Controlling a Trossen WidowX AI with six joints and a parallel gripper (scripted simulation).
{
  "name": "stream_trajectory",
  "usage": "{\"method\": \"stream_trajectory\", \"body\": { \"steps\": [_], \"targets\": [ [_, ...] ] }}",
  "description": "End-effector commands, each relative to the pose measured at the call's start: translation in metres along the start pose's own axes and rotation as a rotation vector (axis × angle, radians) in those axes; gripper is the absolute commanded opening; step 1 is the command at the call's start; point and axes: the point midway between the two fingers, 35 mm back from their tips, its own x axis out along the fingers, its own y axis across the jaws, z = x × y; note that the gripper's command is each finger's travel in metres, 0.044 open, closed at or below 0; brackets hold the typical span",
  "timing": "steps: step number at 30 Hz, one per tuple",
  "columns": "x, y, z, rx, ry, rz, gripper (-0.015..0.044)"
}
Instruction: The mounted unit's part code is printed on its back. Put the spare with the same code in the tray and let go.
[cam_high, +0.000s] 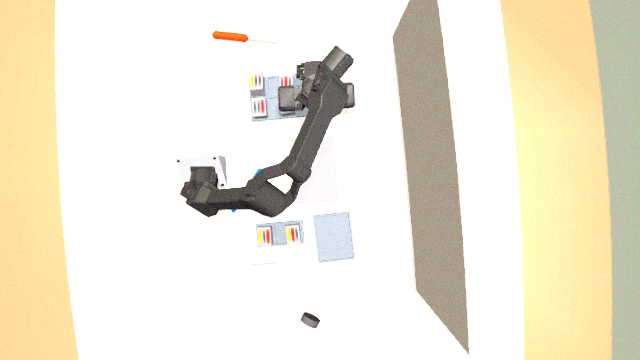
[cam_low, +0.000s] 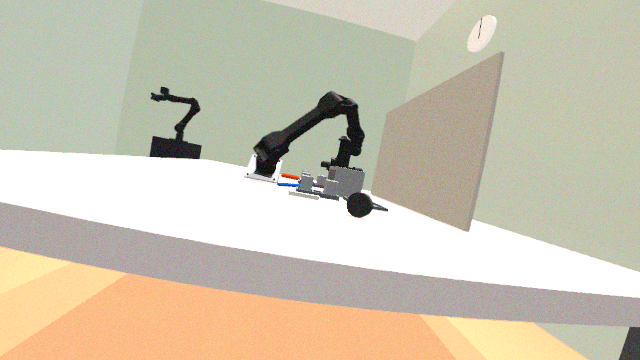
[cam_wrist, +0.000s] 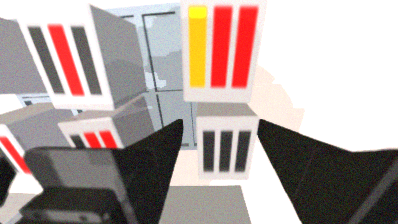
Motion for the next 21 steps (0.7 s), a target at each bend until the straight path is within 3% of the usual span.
{"method": "stream_trajectory", "body": {
  "steps": [1, 4, 10, 17, 21],
  "targets": [
    [0.0024, 0.0002, -0.0007, -0.005, 0.004, -0.001, 0.03],
    [0.0024, 0.0002, -0.0007, -0.005, 0.004, -0.001, 0.03],
    [0.0011, 0.0004, -0.0004, 0.0, 0.001, 0.001, 0.0142],
    [0.0011, 0.0004, -0.0004, 0.0, 0.001, 0.001, 0.0096],
    [0.0011, 0.0004, -0.0004, 0.0, 0.001, 0.001, 0.0]
  ]
}}
